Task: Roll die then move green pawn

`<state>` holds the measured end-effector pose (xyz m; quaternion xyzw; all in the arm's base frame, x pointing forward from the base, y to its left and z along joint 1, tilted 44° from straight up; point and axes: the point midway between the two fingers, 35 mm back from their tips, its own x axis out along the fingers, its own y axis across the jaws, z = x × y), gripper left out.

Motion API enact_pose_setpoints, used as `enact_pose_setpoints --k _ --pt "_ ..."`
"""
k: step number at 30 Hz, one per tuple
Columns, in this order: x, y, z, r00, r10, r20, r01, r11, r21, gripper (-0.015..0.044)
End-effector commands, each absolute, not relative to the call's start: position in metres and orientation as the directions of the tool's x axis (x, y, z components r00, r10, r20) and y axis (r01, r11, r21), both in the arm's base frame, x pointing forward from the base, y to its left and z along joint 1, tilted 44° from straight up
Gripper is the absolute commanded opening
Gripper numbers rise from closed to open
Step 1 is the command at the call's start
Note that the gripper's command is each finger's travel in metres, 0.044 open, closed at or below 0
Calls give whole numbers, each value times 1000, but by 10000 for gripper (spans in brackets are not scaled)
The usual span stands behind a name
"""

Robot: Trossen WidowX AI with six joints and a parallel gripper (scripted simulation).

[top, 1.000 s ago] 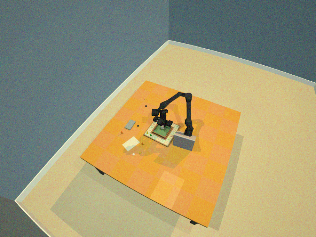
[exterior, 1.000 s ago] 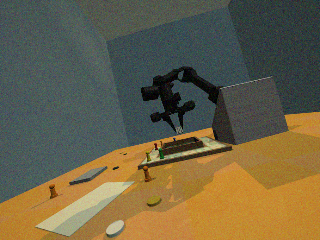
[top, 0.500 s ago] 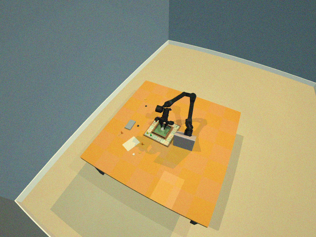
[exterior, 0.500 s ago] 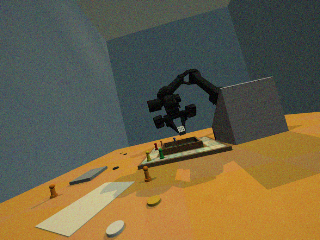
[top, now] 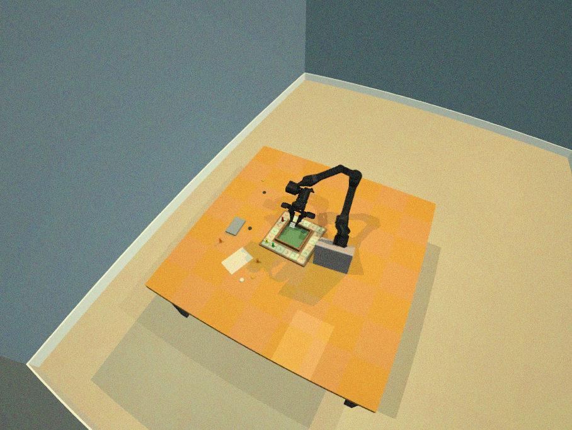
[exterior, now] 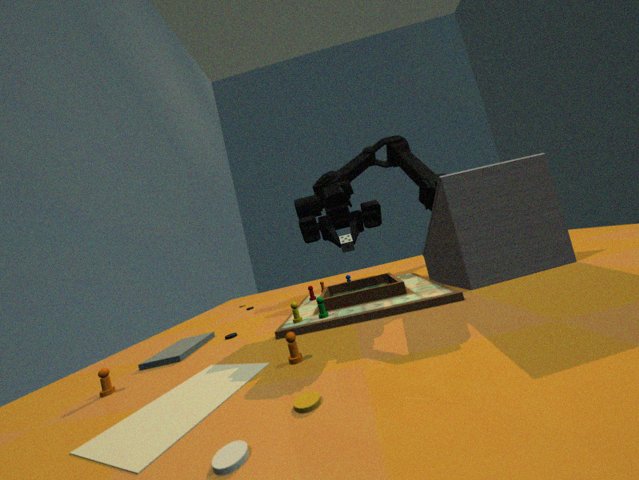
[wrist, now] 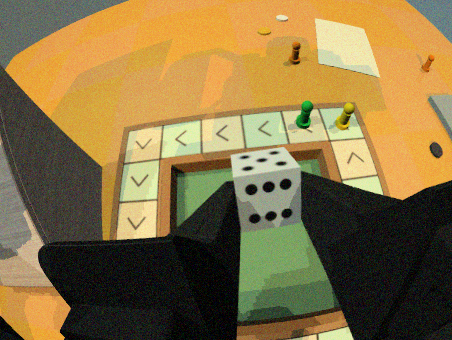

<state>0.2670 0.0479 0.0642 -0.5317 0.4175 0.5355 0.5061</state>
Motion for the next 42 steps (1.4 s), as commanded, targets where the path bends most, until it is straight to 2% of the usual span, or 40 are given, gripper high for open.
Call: enact_pose_setpoints --k 1,23,32,39,40,42 --pt "265 50 73 79 105 -991 -986 -137 -94 0" --pt "264 49 72 76 99 -992 -986 -140 -90 0" --pt "264 50 73 76 99 -992 -986 -140 -90 236" --pt "258 76 101 79 107 -991 -986 -137 -93 420" --pt "258 76 101 79 107 -991 -986 -137 -93 440" --pt "258 74 93 59 37 -998 -990 -124 -64 440"
